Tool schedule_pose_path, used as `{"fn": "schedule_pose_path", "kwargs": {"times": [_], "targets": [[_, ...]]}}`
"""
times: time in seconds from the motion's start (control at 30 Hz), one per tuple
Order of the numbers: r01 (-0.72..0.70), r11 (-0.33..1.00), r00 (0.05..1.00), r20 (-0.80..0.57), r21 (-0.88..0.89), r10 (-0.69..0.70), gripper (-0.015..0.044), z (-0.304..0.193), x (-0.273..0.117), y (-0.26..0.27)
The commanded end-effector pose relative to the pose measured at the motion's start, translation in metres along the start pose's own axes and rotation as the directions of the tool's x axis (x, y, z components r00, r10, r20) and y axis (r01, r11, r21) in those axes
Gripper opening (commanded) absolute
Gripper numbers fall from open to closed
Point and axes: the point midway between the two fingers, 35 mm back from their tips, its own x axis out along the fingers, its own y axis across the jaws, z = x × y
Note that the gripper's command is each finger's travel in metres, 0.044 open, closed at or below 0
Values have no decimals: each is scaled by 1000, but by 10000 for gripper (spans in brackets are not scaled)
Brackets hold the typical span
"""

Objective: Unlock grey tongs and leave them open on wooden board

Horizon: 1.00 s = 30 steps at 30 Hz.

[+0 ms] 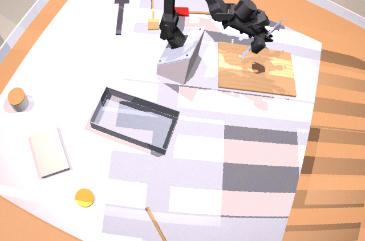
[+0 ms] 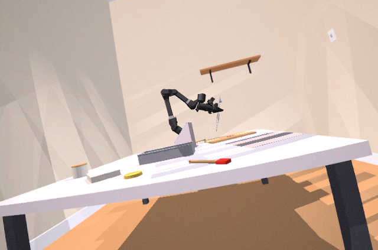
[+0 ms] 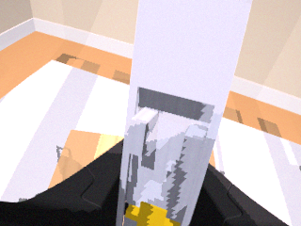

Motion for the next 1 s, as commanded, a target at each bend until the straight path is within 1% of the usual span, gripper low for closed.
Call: {"fn": "schedule_pose_path", "kwargs": {"times": [0.0, 0.47, 0.97], "targets": [[-1, 1000, 1000, -24, 0, 1, -150, 3, 6, 0], [2, 1000, 982, -190, -10, -4, -150, 1, 33, -3], [9, 1000, 926, -378, -14, -14, -150, -7, 55, -6]]}}
